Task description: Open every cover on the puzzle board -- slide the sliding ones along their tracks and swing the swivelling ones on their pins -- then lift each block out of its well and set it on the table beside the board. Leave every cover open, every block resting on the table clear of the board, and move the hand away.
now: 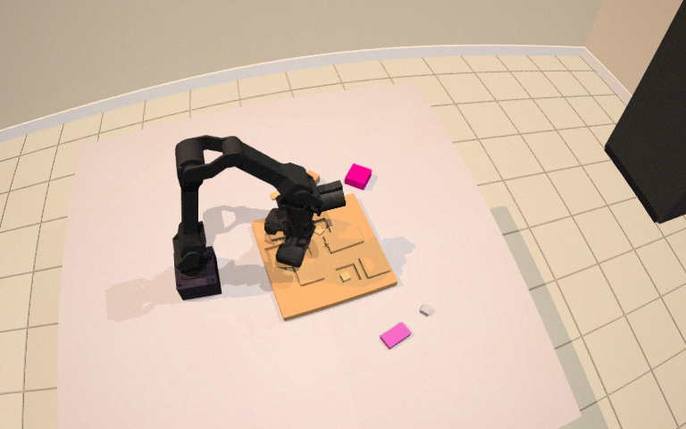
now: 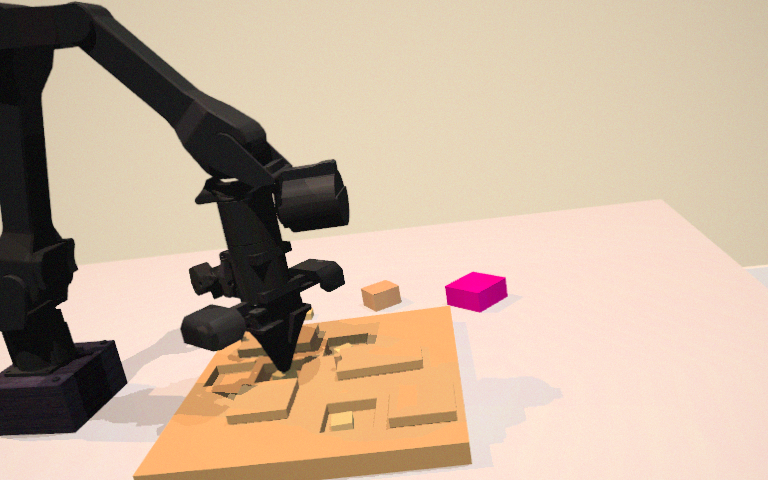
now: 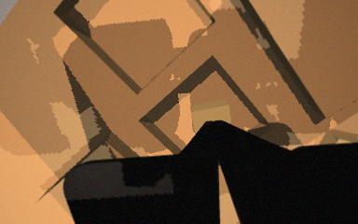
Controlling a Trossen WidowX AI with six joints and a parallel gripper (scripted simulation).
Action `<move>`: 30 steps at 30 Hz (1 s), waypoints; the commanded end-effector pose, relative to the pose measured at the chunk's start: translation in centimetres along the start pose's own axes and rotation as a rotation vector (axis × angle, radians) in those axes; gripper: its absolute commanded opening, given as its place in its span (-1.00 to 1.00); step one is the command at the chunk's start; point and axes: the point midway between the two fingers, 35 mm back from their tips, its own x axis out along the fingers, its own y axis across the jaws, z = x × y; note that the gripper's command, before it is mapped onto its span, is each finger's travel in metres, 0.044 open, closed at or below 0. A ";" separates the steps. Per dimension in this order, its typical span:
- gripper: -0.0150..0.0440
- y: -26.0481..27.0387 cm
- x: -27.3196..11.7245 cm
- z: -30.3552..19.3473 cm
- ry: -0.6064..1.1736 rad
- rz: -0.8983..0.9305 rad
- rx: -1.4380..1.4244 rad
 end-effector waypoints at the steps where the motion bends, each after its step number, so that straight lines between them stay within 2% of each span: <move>1: -0.49 0.1 0.2 0.1 -0.003 0.003 -0.005; 8: -0.49 0.5 0.5 0.1 -0.004 0.003 -0.005; 13: -0.49 0.6 0.5 0.2 -0.004 0.003 -0.119; 30: -0.49 0.6 0.5 0.1 -0.004 0.003 -0.135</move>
